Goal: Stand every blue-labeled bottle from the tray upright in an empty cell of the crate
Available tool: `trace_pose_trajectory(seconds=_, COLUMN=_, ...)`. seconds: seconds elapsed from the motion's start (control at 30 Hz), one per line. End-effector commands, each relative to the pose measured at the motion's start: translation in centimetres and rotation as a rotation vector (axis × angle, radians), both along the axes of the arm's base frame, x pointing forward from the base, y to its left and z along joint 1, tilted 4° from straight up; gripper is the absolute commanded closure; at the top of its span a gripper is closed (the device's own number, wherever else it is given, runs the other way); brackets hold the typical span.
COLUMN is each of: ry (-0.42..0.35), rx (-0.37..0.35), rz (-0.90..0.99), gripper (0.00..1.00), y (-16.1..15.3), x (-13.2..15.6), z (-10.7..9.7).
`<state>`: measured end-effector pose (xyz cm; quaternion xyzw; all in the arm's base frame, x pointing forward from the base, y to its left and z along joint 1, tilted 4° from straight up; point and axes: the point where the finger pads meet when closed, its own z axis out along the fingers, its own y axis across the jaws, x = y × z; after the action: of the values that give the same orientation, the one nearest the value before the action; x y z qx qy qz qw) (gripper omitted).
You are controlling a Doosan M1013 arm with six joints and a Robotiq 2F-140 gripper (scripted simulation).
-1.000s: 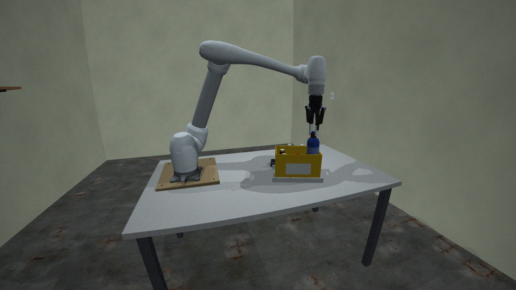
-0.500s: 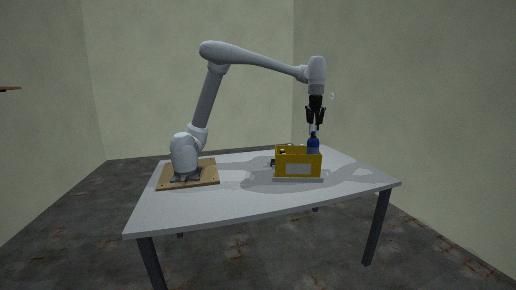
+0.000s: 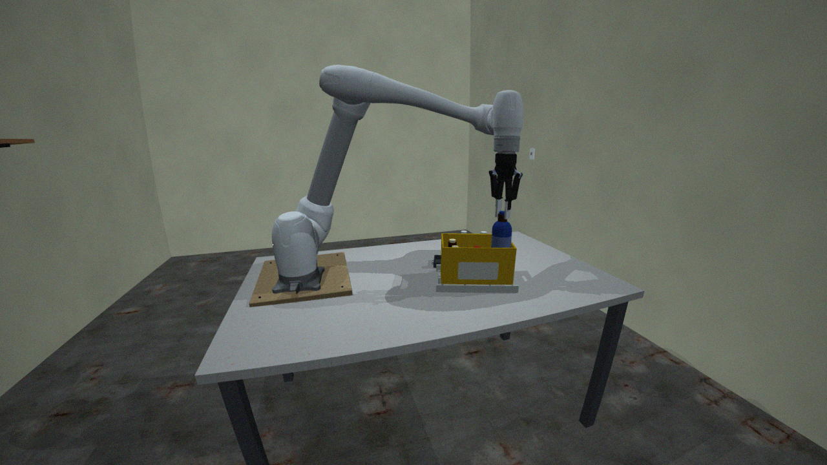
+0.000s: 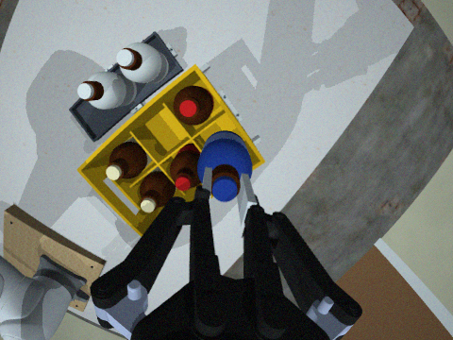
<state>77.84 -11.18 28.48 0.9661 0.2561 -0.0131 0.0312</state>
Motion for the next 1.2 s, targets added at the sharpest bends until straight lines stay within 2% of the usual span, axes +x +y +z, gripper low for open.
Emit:
trace_pose_trajectory(seconds=0.0, ry=0.0, rx=0.0, rz=0.0, gripper=1.0, y=0.0, x=0.0, z=-0.2)
trace_pose_trajectory(seconds=1.17, ry=0.0, rx=0.0, rz=0.0, gripper=1.0, y=-0.2, x=0.0, z=-3.4)
